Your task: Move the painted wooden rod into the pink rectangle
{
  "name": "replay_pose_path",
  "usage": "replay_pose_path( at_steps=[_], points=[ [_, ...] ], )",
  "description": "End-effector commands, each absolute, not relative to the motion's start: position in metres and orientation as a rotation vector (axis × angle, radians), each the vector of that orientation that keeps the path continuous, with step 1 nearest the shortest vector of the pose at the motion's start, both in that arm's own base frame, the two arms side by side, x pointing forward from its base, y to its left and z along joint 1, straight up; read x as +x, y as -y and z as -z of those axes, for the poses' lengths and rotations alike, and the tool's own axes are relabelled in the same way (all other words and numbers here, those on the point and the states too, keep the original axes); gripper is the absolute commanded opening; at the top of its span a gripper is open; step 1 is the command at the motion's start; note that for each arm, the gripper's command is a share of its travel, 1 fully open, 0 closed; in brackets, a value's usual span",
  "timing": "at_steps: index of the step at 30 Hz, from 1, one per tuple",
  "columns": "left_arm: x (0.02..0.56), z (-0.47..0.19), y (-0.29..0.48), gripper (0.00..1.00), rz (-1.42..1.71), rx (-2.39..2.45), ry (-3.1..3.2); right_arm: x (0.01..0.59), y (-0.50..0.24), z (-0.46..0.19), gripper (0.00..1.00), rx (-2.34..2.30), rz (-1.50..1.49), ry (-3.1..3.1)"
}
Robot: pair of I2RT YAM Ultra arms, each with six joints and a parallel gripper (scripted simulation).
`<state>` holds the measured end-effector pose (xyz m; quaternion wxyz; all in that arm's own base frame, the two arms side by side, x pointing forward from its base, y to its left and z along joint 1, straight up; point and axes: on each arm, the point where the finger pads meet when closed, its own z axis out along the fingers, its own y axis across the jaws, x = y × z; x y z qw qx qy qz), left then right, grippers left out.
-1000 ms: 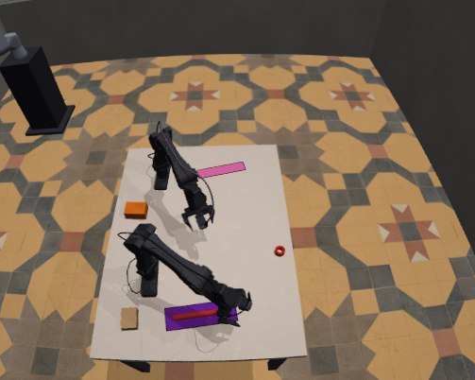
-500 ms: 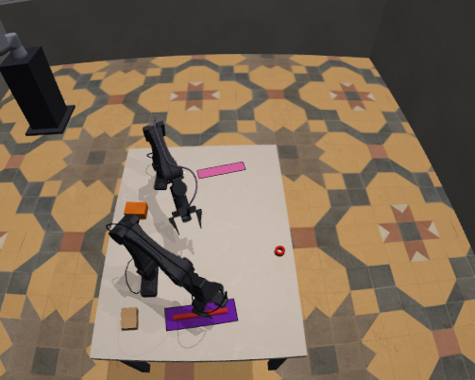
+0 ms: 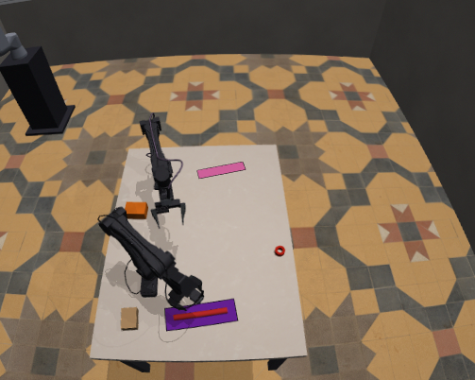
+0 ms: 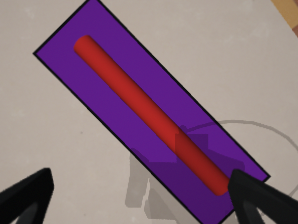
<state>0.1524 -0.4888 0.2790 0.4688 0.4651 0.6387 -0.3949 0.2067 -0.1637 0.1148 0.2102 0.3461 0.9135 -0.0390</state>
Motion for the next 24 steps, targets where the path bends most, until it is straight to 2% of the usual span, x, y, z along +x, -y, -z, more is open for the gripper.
replay_pose_path(
  at_steps=[1, 10, 14, 16, 17, 24],
  points=[
    [0.145, -0.310, 0.489, 1.00, 1.037, 1.074, -1.476, 0.198, 0.160, -0.123, 1.00, 0.978, 0.104, -2.519],
    [0.144, -0.309, 0.489, 1.00, 1.026, 1.089, -1.480, 0.200, 0.164, -0.127, 1.00, 0.975, 0.121, -2.494],
    [0.144, -0.309, 0.489, 1.00, 1.026, 1.089, -1.480, 0.203, 0.163, -0.123, 0.55, 0.860, 0.115, -2.534],
    [0.144, -0.309, 0.489, 1.00, 1.026, 1.089, -1.480, 0.203, 0.163, -0.123, 0.55, 0.860, 0.115, -2.534],
    [0.144, -0.309, 0.489, 1.00, 1.026, 1.089, -1.480, 0.203, 0.163, -0.120, 0.48, 0.815, 0.112, -2.550],
    [0.144, -0.309, 0.489, 1.00, 1.026, 1.089, -1.480, 0.192, 0.177, -0.089, 0.48, 0.452, 0.063, -2.673]
  ],
)
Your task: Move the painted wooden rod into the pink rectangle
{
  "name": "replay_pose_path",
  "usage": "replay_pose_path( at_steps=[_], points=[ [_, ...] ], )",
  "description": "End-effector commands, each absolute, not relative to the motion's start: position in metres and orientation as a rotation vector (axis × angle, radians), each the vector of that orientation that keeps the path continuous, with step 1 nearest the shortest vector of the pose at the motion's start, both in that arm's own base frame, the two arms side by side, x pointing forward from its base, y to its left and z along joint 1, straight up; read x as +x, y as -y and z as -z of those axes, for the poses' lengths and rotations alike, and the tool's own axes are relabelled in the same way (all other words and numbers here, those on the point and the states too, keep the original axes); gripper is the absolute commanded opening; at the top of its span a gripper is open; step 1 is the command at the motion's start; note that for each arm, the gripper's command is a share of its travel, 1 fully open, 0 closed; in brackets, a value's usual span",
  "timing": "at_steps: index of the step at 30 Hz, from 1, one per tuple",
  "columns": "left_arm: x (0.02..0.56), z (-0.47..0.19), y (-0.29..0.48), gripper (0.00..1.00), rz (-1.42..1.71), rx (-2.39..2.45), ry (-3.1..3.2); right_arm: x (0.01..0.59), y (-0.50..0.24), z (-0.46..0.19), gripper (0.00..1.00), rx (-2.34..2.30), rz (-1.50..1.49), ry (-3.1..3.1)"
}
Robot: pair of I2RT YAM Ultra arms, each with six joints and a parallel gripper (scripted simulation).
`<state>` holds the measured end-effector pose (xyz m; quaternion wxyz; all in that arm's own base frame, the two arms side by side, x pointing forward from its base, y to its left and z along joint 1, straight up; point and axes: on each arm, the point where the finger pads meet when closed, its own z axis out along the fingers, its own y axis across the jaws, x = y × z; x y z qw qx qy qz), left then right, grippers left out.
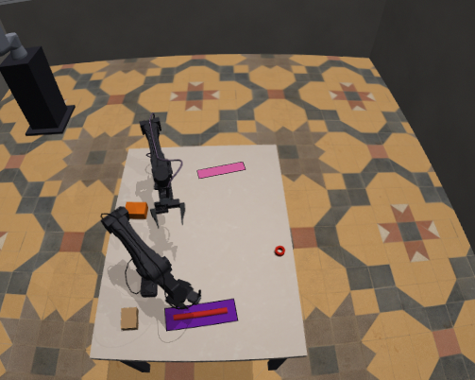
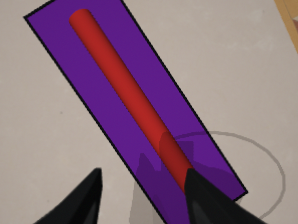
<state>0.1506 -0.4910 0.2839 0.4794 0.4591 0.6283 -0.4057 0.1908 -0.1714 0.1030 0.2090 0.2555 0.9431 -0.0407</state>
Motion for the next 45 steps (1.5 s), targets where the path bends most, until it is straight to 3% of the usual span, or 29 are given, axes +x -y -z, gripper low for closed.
replay_pose_path(
  at_steps=[1, 19, 45],
  points=[
    [0.144, -0.309, 0.489, 1.00, 1.026, 1.089, -1.480, 0.189, 0.179, -0.085, 0.48, 0.404, 0.054, -2.682],
    [0.144, -0.309, 0.489, 1.00, 1.026, 1.089, -1.480, 0.150, 0.201, -0.035, 0.48, -0.154, 0.003, -2.610],
    [0.144, -0.309, 0.489, 1.00, 1.026, 1.089, -1.480, 0.148, 0.193, -0.013, 0.48, -0.129, -0.041, -2.615]
  ],
)
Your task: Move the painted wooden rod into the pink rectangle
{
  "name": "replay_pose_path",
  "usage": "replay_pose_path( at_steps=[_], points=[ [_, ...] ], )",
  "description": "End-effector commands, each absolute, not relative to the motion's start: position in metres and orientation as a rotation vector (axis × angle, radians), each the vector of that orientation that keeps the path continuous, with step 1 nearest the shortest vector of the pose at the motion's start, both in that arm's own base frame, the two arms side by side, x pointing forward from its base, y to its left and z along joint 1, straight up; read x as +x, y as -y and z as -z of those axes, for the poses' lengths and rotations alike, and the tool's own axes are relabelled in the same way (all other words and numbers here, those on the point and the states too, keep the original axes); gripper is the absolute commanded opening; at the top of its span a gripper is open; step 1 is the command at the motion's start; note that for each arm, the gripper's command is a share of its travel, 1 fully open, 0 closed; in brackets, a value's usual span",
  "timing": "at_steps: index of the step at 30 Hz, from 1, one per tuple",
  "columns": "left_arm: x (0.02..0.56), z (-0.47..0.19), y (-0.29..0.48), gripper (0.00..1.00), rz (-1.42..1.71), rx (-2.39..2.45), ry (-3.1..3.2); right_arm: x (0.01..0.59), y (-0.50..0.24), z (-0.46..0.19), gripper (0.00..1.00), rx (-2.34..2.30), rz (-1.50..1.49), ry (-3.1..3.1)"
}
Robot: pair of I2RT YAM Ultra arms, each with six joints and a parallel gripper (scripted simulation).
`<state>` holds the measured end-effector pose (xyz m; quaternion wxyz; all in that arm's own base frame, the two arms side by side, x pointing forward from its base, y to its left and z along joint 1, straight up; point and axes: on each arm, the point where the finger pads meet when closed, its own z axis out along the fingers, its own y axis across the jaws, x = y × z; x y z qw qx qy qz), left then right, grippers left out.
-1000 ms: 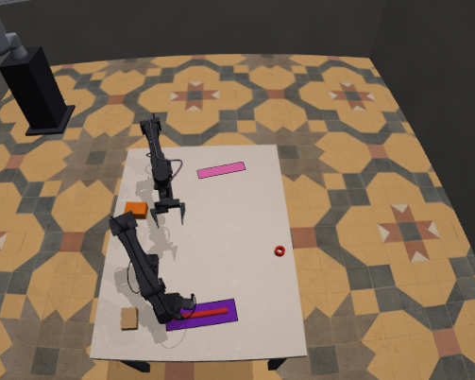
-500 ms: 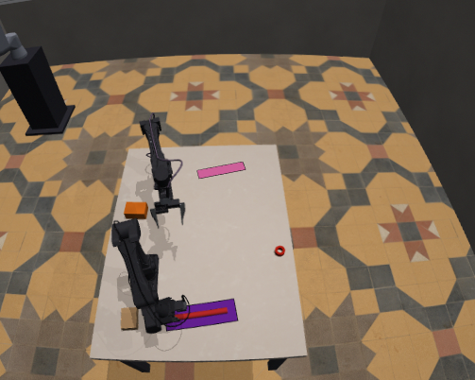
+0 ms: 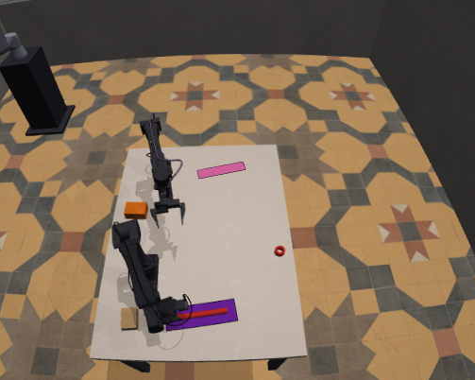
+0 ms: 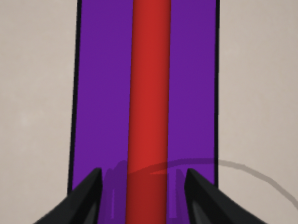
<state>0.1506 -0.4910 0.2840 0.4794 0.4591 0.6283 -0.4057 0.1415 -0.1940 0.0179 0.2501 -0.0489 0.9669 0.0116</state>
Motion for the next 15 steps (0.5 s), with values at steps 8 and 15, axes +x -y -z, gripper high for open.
replay_pose_path(
  at_steps=[8, 15],
  points=[
    [0.144, -0.309, 0.489, 1.00, 1.026, 1.089, -1.480, 0.154, 0.192, -0.003, 0.48, -0.129, -0.041, -2.615],
    [0.144, -0.309, 0.489, 1.00, 1.026, 1.089, -1.480, 0.158, 0.192, 0.004, 0.48, -0.129, -0.041, -2.615]
  ],
)
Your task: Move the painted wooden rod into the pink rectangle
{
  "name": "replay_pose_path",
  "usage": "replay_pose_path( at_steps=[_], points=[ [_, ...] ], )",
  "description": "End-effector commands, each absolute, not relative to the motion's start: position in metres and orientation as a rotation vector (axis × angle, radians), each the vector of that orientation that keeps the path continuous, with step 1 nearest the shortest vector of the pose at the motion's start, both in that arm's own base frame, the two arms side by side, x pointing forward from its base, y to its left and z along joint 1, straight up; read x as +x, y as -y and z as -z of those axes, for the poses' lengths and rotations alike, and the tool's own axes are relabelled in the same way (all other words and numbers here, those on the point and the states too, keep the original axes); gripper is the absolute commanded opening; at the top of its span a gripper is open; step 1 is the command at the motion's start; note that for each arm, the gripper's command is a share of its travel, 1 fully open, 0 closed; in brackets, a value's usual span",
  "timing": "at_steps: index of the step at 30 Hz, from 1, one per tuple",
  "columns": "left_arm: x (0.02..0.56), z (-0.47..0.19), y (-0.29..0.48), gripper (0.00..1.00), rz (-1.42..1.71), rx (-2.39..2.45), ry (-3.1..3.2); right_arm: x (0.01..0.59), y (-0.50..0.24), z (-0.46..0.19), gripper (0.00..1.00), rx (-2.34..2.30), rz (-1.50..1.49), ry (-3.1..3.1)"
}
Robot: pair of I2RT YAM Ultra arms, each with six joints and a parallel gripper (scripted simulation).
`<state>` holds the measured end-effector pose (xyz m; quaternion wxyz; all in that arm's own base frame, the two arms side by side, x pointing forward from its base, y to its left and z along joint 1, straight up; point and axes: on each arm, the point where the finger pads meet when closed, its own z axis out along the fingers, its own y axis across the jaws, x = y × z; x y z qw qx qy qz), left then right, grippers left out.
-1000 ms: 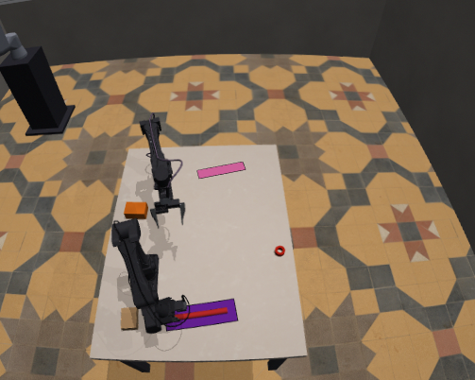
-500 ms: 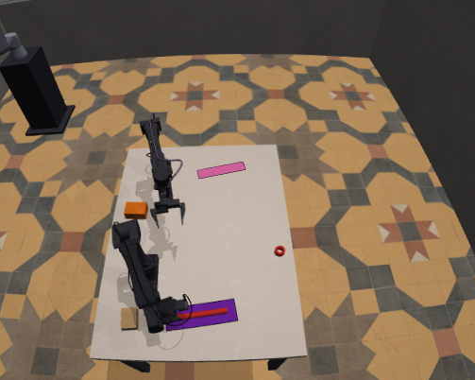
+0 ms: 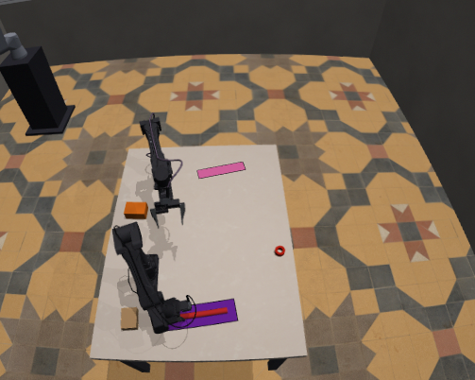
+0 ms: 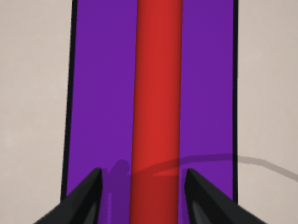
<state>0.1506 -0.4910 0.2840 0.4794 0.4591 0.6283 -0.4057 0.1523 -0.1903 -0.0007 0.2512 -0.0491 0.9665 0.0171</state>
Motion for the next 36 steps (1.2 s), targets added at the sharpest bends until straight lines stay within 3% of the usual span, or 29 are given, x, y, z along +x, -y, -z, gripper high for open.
replay_pose_path(
  at_steps=[1, 6, 7, 26, 28, 30, 32, 36],
  points=[
    [0.144, -0.309, 0.489, 1.00, 1.026, 1.089, -1.480, 0.159, 0.194, 0.004, 0.48, -0.131, -0.033, -2.613],
    [0.144, -0.309, 0.489, 1.00, 1.026, 1.089, -1.480, 0.160, 0.192, 0.007, 0.48, -0.129, -0.041, -2.615],
    [0.144, -0.309, 0.489, 1.00, 1.026, 1.089, -1.480, 0.160, 0.192, 0.007, 0.39, -0.129, -0.041, -2.615],
    [0.147, -0.304, 0.490, 1.00, 1.018, 1.088, -1.491, 0.155, 0.189, 0.007, 0.18, -0.125, -0.060, -2.620],
    [0.147, -0.304, 0.490, 1.00, 1.018, 1.088, -1.491, 0.155, 0.189, 0.007, 0.00, -0.125, -0.060, -2.620],
    [0.147, -0.304, 0.490, 1.00, 1.018, 1.088, -1.491, 0.158, 0.195, 0.003, 0.00, -0.133, -0.027, -2.613],
    [0.147, -0.304, 0.490, 1.00, 1.018, 1.088, -1.491, 0.157, 0.194, 0.001, 0.19, -0.131, -0.037, -2.615],
    [0.147, -0.304, 0.490, 1.00, 1.018, 1.088, -1.491, 0.158, 0.199, -0.010, 0.19, -0.137, -0.014, -2.610]
  ],
)
